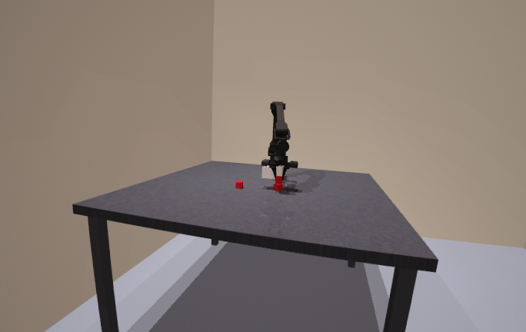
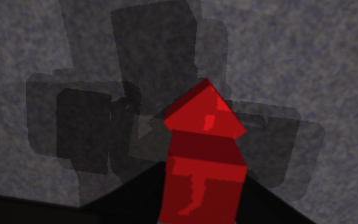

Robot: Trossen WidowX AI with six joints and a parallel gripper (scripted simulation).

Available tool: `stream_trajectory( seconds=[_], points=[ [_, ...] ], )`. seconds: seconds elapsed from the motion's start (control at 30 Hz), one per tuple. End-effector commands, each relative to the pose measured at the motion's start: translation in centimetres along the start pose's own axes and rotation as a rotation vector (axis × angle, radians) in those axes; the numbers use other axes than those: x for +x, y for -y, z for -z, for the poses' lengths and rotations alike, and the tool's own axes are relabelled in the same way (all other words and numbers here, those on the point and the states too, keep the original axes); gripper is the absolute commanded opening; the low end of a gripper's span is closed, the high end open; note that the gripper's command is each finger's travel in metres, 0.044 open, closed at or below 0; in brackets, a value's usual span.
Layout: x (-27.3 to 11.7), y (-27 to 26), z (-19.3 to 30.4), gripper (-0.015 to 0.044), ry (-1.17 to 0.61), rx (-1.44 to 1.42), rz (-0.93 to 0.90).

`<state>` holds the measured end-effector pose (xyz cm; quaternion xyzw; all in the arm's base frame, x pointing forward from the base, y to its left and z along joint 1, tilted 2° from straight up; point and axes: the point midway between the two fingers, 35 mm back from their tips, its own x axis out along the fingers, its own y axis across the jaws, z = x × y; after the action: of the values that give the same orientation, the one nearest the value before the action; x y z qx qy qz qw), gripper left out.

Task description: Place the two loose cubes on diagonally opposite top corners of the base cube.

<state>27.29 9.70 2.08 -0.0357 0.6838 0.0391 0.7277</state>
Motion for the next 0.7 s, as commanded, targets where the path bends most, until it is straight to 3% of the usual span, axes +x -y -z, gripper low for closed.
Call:
stream_trajectory(
  seconds=[0.0, 0.17, 0.3, 0.67],
  points=[
    [0.1, 0.0, 0.1, 0.0105, -0.002, -0.004, 0.003],
    [0.1, 0.0, 0.1, 0.0105, -0.002, -0.004, 0.003],
    [0.1, 0.0, 0.1, 0.0205, -0.002, -0.004, 0.003],
    [-1.2, 0.0, 0.0, 0.0205, 0.000, 0.000, 0.000]
  ],
)
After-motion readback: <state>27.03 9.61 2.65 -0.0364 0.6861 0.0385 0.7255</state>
